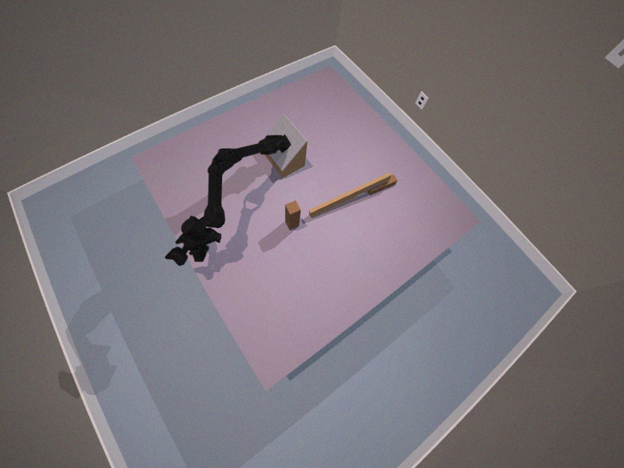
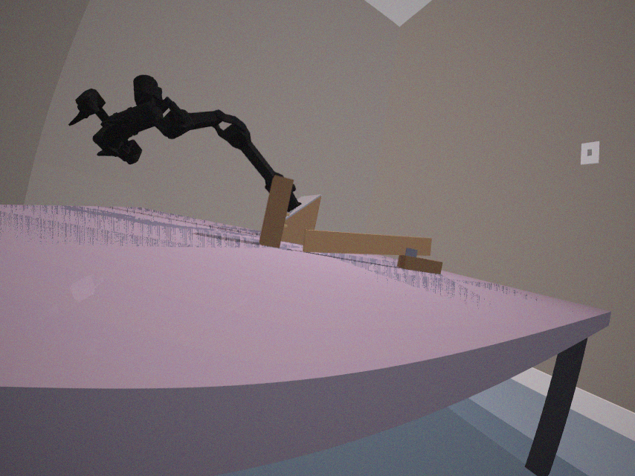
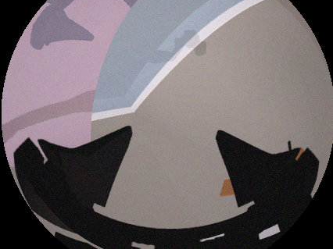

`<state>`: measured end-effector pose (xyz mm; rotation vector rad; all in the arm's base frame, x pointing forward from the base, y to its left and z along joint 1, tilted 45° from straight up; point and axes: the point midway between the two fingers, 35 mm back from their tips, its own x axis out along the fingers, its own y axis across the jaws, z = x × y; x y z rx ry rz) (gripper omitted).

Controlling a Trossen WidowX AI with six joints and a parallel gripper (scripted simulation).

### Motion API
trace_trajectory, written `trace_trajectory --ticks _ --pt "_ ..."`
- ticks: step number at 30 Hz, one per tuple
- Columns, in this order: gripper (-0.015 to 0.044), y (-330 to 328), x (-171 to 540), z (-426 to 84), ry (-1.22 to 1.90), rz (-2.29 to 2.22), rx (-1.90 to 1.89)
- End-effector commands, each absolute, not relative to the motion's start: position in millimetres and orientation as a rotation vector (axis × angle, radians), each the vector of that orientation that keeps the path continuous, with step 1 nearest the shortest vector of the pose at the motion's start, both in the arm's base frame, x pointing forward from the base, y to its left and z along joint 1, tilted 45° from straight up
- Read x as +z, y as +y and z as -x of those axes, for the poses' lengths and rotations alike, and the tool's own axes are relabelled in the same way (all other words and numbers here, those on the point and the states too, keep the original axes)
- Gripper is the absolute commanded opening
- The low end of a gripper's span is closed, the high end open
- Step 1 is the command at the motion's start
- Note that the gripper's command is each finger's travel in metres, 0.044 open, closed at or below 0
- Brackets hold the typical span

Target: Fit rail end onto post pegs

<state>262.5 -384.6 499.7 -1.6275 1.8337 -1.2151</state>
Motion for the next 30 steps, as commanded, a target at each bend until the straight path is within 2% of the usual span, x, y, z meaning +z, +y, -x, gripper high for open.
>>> trace_trajectory --ticks 1,9,16,24,30 --pt "0.044 -372 465 -315 1.719 1.708 -1.079" --pt "0.044 -325 394 -404 1.516 1.805 -0.805" --pt "0.044 -266 332 -460 1.369 1.842 -0.57" --pt "0.044 -180 242 -503 1.251 1.838 -0.257" --pt "0.044 -106 168 -510 1.214 1.807 -0.01"
